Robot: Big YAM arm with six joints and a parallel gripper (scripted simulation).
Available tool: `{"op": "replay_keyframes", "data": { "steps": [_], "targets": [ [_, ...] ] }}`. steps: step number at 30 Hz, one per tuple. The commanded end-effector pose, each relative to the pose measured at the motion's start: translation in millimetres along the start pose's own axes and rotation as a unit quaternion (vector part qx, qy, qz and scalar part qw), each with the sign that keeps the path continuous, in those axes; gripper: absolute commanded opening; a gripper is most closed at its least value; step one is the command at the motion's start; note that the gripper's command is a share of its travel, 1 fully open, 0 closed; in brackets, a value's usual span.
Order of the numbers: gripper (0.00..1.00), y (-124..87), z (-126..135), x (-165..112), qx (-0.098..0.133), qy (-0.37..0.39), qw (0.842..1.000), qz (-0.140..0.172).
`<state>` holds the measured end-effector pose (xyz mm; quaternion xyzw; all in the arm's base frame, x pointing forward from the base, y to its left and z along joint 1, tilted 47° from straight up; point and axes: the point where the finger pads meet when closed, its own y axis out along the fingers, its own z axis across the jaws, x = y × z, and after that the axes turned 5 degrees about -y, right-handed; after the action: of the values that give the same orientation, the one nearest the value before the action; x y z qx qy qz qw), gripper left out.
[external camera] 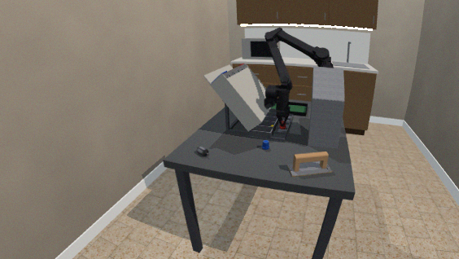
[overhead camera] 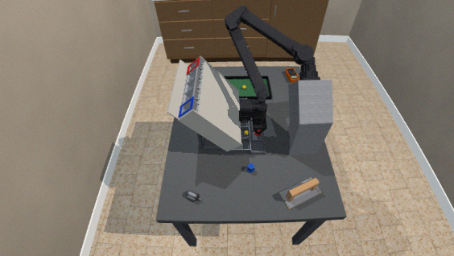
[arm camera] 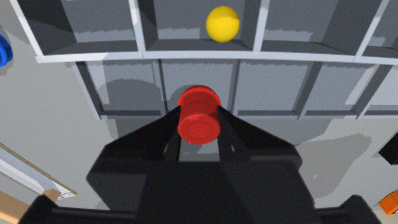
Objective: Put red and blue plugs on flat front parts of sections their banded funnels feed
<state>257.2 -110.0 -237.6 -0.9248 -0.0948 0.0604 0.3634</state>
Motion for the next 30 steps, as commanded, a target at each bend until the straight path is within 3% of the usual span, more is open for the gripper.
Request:
{"op": "replay_keyframes", "data": {
  "steps": [1,15,30],
  "targets": [
    [0.00,3.3,-0.4,2.0,0.000,0.005,1.000,-0.002],
    [0.00,2.9,-2.1,1.6,0.000,0.001,1.000,-0.006],
    [0.00,19.7,-0.4,1.8,0.001,0.004,1.000,-0.002]
  ]
}}
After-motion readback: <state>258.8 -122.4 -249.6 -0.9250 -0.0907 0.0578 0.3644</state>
